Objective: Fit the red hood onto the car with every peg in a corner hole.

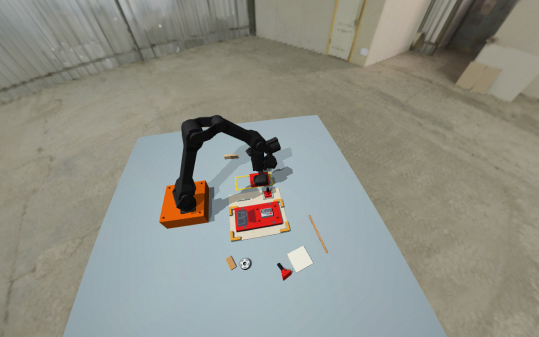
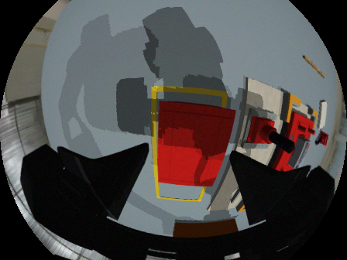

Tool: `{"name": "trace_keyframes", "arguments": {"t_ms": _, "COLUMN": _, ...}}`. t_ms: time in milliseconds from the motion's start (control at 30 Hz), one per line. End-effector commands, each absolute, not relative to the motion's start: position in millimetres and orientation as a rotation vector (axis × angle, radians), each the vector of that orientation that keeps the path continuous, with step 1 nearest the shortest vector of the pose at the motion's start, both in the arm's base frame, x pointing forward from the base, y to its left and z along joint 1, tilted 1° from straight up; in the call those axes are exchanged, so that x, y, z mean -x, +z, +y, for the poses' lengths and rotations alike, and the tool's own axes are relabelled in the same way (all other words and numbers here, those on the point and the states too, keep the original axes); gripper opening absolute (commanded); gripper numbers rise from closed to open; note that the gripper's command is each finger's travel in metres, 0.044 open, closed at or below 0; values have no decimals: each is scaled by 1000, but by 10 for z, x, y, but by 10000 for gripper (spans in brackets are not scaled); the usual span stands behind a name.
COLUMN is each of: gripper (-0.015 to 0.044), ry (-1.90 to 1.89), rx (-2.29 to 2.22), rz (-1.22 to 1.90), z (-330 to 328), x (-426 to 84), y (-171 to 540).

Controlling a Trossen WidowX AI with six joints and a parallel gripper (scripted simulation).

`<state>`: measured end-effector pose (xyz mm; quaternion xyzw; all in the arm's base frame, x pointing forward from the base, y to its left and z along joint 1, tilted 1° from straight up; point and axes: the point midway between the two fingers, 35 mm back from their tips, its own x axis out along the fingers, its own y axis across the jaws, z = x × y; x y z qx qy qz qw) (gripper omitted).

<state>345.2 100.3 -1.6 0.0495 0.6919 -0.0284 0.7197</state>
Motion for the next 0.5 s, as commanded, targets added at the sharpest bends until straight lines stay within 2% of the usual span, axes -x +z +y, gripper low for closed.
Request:
{"name": "trace_keyframes", "arguments": {"t_ms": 0, "gripper": 440, "ry": -71, "rx": -109, "rz": 1535, "z": 997, "x": -3445, "y": -61}}
{"name": "trace_keyframes", "arguments": {"t_ms": 467, "gripper": 440, "ry": -71, "rx": -109, "rz": 1535, "z": 998, "x": -3446, "y": -130}}
